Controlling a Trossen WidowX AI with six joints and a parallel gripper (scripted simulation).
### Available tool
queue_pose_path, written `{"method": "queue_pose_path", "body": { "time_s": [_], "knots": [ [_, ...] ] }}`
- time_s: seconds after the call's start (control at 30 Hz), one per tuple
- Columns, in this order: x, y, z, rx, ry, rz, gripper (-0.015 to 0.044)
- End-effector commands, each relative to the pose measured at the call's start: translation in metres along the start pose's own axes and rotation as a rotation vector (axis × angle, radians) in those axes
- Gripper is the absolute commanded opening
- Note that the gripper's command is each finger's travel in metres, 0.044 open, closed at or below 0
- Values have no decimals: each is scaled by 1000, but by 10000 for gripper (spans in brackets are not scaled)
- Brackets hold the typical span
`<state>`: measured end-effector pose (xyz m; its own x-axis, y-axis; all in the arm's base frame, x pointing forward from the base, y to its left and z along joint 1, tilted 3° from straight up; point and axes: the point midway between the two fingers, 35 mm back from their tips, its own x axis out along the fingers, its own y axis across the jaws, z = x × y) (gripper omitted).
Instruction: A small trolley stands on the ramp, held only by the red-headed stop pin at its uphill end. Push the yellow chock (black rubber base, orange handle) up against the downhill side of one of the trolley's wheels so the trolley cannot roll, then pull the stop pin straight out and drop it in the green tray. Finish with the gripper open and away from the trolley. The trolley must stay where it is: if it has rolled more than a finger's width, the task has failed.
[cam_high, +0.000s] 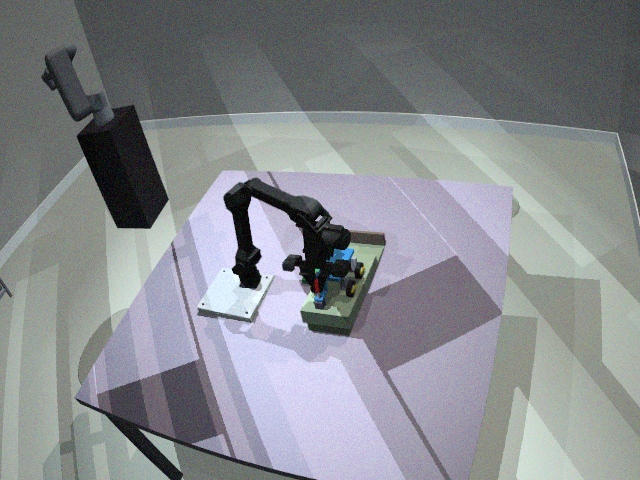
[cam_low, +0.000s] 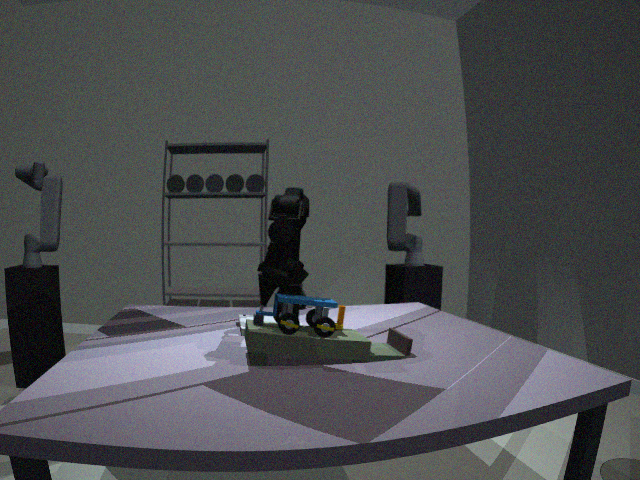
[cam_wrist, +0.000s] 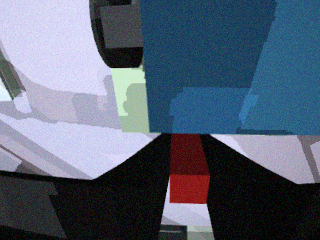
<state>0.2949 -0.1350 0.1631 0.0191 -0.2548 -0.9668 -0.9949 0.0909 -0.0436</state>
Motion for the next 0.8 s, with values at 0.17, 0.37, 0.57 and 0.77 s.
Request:
{"method": "queue_pose_path", "body": {
  "time_s": [0.17, 0.37, 0.57, 0.77],
  "knots": [
    [-8, 0, -1, 1, 3, -6, 0],
    [-11, 0, -1, 1, 3, -6, 0],
    [-15, 0, -2, 1, 3, -6, 0],
    [-18, 0, -2, 1, 3, -6, 0]
  ]
}}
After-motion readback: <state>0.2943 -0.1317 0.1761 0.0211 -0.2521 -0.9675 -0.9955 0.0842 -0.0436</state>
